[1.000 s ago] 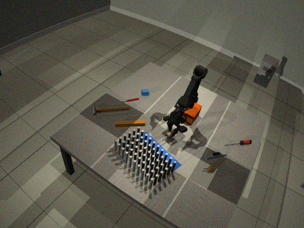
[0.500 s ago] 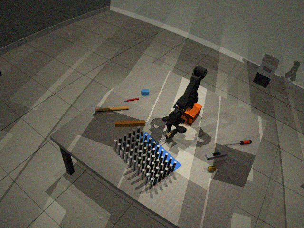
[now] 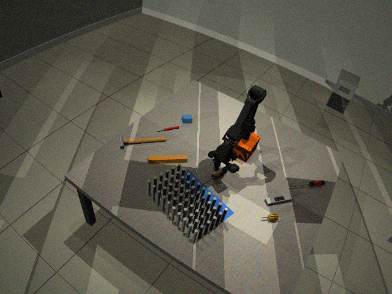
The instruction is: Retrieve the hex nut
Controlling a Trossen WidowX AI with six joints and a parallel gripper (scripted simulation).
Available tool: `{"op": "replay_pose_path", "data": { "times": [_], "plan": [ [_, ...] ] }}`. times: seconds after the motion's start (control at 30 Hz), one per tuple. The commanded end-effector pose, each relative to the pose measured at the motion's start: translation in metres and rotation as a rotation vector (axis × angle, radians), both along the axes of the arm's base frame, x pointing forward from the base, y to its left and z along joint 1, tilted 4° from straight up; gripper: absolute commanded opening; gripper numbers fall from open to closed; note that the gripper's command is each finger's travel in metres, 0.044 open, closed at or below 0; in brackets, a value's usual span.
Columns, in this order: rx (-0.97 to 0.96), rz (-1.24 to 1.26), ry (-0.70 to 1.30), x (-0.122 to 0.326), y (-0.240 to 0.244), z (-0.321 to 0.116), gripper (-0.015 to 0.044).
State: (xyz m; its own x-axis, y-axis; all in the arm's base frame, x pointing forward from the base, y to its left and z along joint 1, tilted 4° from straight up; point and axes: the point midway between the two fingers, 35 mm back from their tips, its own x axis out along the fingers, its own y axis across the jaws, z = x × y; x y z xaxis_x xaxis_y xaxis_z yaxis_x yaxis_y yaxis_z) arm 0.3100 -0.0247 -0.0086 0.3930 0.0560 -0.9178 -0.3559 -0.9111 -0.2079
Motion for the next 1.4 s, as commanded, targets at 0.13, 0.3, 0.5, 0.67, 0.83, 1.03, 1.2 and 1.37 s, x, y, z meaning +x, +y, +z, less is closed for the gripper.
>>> {"op": "replay_pose_path", "data": {
  "times": [0.13, 0.3, 0.5, 0.67, 0.83, 1.03, 1.2, 1.37],
  "plan": [
    [0.004, 0.006, 0.004, 0.005, -0.001, -0.001, 0.0000],
    [0.003, 0.006, 0.004, 0.008, -0.002, -0.001, 0.0000],
    [0.003, 0.006, 0.004, 0.011, -0.004, -0.001, 0.0000],
    [0.003, 0.006, 0.003, 0.014, -0.005, 0.000, 0.0000],
    [0.003, 0.006, 0.003, 0.017, -0.006, 0.000, 0.0000],
    [0.002, 0.006, 0.003, 0.021, -0.007, 0.000, 0.0000],
    [0.002, 0.006, 0.002, 0.023, -0.008, 0.001, 0.0000],
    [0.002, 0.006, 0.002, 0.026, -0.010, 0.001, 0.0000]
  ]
}}
